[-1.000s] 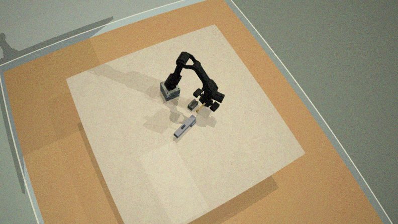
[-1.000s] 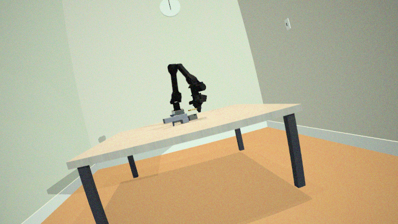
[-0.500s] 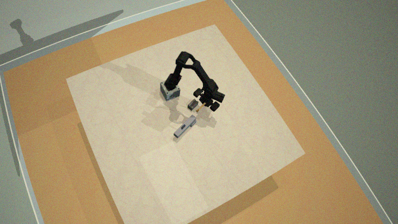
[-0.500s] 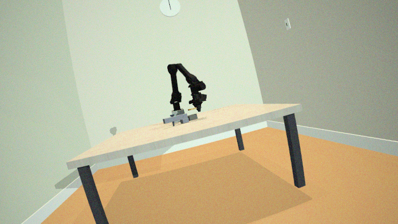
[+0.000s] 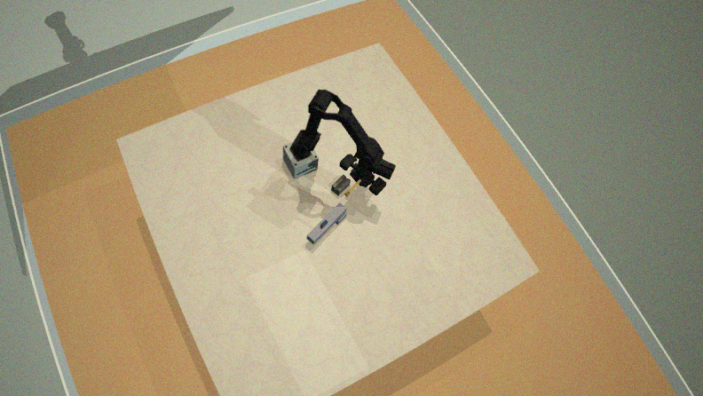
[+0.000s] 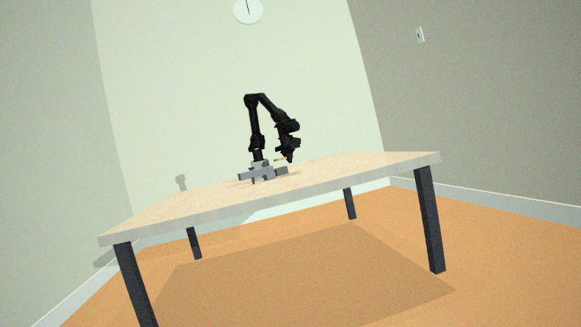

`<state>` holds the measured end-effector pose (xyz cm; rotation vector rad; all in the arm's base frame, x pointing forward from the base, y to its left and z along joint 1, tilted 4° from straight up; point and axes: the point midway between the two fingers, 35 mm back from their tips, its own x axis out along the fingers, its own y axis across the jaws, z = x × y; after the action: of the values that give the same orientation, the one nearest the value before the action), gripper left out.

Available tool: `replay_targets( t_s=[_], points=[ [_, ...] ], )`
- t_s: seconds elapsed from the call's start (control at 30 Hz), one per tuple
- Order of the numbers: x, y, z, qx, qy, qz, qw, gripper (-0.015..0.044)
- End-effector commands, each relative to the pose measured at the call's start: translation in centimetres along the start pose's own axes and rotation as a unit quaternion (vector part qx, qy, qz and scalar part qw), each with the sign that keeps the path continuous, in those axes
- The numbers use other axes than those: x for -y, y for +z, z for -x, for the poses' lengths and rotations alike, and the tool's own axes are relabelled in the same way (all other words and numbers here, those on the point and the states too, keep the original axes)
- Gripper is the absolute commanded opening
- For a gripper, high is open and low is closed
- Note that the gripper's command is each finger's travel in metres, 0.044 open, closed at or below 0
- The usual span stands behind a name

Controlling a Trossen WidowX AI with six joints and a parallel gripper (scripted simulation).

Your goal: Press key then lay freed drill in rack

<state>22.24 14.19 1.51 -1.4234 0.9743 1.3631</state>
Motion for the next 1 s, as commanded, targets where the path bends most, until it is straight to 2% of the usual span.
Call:
replay_targets(
  t_s=[0.0, 0.97],
  points=[
    [-0.7, 0.1, 0.1, -0.001, -0.005, -0.002, 1.0, 0.0],
    [-6.0, 1.1, 0.1, 0.0, -0.003, -0.002, 1.0, 0.0]
  ],
)
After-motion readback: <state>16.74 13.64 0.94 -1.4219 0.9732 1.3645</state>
